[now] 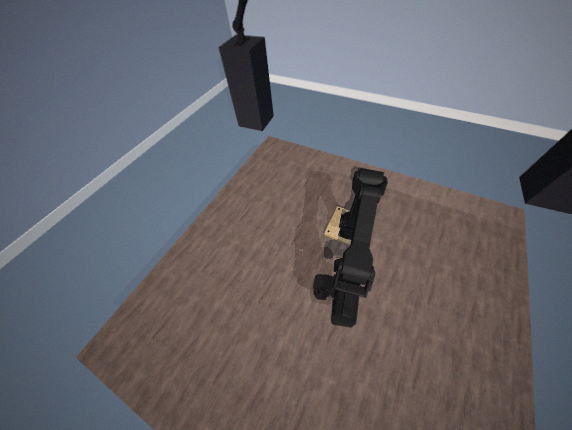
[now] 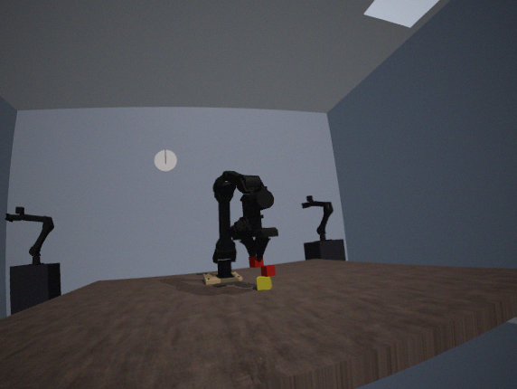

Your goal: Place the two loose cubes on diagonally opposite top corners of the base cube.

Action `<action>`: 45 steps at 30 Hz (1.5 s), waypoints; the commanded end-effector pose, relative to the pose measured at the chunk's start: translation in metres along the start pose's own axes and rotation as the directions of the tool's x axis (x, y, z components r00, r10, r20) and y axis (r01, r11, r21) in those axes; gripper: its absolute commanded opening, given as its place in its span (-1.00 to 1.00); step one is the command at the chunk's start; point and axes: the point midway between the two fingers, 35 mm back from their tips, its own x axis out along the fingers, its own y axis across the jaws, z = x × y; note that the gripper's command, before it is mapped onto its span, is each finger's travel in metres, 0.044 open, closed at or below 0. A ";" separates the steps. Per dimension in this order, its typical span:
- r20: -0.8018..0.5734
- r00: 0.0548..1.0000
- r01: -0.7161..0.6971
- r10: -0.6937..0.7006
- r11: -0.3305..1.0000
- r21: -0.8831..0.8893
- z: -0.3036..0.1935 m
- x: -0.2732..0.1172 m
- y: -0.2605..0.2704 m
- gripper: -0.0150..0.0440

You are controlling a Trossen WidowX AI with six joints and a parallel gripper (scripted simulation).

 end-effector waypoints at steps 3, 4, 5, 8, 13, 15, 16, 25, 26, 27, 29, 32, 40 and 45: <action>0.004 1.000 -0.003 0.003 1.000 0.004 0.000 0.003 0.000 -0.14; 0.004 1.000 -0.003 0.003 1.000 0.004 0.000 0.003 0.000 -0.14; 0.004 1.000 -0.003 0.003 1.000 0.004 0.000 0.003 0.000 -0.14; 0.004 1.000 -0.003 0.003 1.000 0.004 0.000 0.003 0.000 -0.14; 0.004 1.000 -0.003 0.003 1.000 0.003 0.001 0.010 0.001 -0.14; 0.004 1.000 -0.003 0.003 1.000 0.003 0.001 0.014 0.001 -0.14; 0.004 1.000 -0.003 0.003 1.000 0.003 0.001 0.016 0.002 -0.14; 0.004 1.000 -0.003 0.003 1.000 0.000 0.001 0.031 0.002 -0.14; 0.004 1.000 -0.003 0.003 1.000 0.000 0.001 0.031 0.002 -0.14; 0.004 1.000 -0.003 0.003 1.000 0.000 0.001 0.031 0.002 -0.14; 0.004 1.000 -0.003 0.003 1.000 0.000 0.001 0.031 0.002 -0.14; 0.004 1.000 -0.003 0.003 1.000 0.000 0.001 0.031 0.002 -0.14; 0.004 1.000 -0.003 0.003 1.000 -0.004 0.001 0.033 0.002 -0.14; 0.004 1.000 -0.003 0.003 1.000 -0.004 0.001 0.033 0.002 -0.14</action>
